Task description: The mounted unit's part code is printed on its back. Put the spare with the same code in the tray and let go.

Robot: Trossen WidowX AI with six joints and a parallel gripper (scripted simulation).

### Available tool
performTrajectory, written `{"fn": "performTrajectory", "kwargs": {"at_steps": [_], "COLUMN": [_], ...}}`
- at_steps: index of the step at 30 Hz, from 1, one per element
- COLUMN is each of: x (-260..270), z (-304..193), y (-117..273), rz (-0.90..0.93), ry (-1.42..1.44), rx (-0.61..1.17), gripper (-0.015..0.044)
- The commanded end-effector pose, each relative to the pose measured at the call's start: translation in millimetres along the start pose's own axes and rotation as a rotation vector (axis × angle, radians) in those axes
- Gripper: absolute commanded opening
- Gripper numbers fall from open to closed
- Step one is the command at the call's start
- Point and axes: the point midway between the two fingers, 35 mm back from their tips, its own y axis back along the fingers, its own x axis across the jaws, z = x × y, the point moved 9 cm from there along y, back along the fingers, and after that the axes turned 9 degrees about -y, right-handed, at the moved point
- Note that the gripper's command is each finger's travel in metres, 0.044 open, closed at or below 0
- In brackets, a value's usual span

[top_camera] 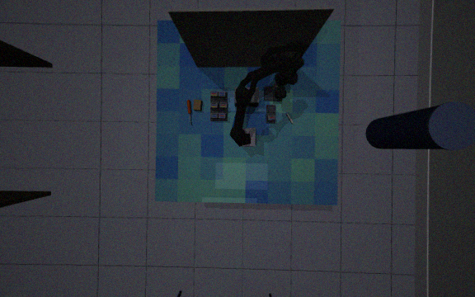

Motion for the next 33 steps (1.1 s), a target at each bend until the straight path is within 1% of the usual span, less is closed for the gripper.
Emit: {"fn": "performTrajectory", "kwargs": {"at_steps": [1, 33], "x": [0.3, -0.7], "z": [-0.9, -1.9], "y": [-4.8, -29.5], "rz": [0.000, 0.000], "ry": [-0.005, -0.004], "rx": [0.005, 0.007], "gripper": [0.0000, 0.0000]}}
